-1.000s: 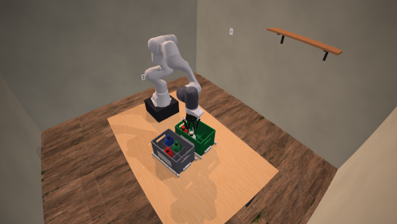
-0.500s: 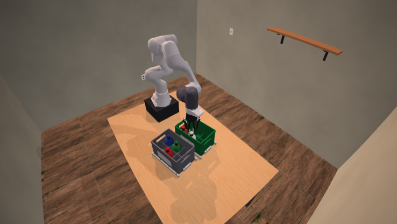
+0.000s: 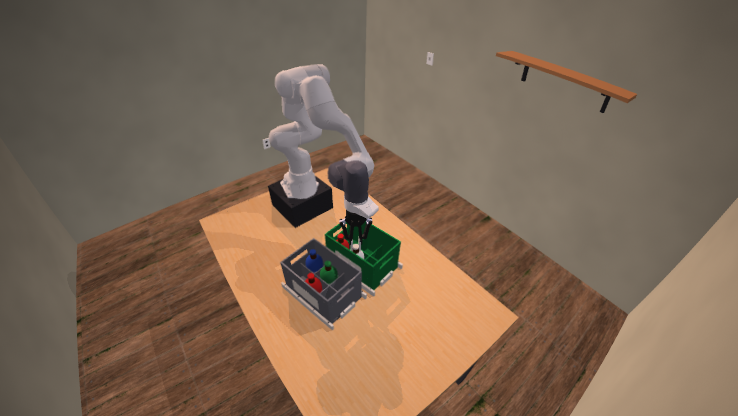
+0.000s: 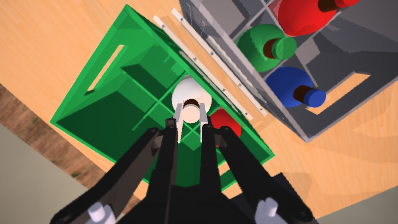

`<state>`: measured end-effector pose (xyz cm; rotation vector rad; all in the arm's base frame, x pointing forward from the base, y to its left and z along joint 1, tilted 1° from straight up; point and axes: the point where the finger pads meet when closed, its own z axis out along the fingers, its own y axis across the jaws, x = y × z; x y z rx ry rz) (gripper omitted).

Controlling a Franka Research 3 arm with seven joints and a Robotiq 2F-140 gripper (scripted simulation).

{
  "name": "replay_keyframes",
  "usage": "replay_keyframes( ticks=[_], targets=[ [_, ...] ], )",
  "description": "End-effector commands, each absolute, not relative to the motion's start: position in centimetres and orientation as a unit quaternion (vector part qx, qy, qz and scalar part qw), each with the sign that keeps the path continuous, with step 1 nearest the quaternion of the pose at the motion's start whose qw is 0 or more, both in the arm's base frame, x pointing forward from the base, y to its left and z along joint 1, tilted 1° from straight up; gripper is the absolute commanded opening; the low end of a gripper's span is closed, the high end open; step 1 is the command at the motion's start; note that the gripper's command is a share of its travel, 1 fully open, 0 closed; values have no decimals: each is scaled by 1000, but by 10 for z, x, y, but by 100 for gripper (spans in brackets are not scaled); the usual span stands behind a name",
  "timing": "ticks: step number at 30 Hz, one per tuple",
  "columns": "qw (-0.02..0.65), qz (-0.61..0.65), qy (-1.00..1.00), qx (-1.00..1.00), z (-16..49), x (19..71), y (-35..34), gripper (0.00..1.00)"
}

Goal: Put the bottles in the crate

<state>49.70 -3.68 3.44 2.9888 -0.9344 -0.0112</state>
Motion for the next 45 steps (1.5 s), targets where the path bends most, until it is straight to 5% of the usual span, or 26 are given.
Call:
replay_keyframes(
  ticks=[1, 22, 23, 45],
  targets=[
    [5, 2, -301, 954, 36, 501, -38, 0],
    [5, 2, -301, 954, 36, 501, -38, 0],
    [5, 2, -301, 954, 34, 501, -38, 38],
    [5, 2, -301, 954, 34, 501, -38, 38]
  ],
)
